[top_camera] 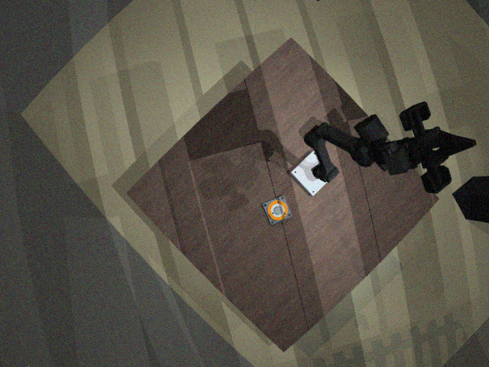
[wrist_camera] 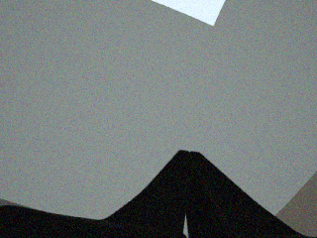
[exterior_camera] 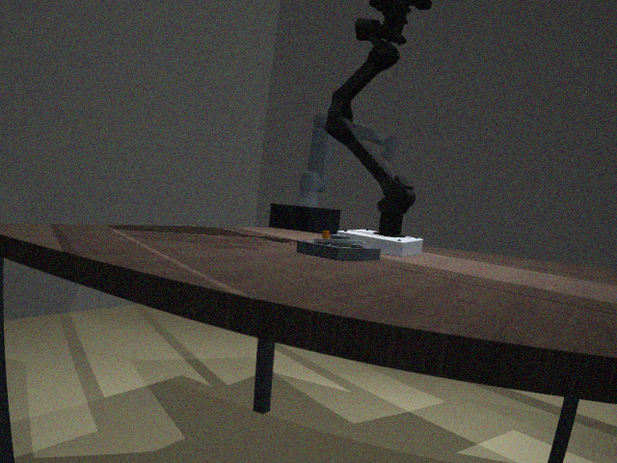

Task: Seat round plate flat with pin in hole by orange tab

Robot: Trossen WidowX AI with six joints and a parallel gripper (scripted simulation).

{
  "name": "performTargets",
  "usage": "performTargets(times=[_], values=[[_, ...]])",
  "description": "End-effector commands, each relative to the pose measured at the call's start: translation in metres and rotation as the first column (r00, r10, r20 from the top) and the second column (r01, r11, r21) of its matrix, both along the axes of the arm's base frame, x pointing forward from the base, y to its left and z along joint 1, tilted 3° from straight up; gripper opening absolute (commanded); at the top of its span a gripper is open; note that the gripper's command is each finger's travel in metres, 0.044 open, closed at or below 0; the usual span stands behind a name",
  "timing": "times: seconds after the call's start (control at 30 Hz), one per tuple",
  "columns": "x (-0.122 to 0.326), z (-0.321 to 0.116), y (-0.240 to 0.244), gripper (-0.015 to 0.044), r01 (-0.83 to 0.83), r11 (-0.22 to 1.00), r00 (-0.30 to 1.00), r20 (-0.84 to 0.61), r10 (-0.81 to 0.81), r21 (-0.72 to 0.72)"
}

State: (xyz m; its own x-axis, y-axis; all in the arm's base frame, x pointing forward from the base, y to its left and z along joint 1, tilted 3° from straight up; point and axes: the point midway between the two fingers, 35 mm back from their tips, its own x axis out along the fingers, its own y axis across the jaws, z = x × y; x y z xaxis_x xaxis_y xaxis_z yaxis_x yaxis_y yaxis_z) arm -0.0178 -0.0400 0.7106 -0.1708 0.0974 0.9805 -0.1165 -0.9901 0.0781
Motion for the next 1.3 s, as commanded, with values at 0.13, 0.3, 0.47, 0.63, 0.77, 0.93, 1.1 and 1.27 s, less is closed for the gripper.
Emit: performTargets(times=[0.13,0.3,0.47,0.63,0.77,0.93,1.1,1.27], values=[[0.007,-0.024,0.146,0.0,0.381,0.86,0.924,0.11,-0.367,-0.339],[0.039,-0.044,0.204,0.0,0.54,0.702,0.832,0.17,-0.527,-0.465],[0.086,-0.085,0.269,0.0,0.669,0.438,0.703,0.322,-0.633,-0.6],[0.156,-0.146,0.32,0.0,0.723,0.092,0.563,0.506,-0.653,-0.685],[0.2,-0.188,0.334,0.0,0.708,-0.108,0.501,0.604,-0.619,-0.698],[0.281,-0.268,0.33,0.0,0.607,-0.435,0.446,0.739,-0.505,-0.664],[0.336,-0.341,0.305,0.0,0.483,-0.659,0.471,0.806,-0.359,-0.576],[0.373,-0.406,0.267,0.0,0.364,-0.806,0.549,0.806,-0.219,-0.467]])
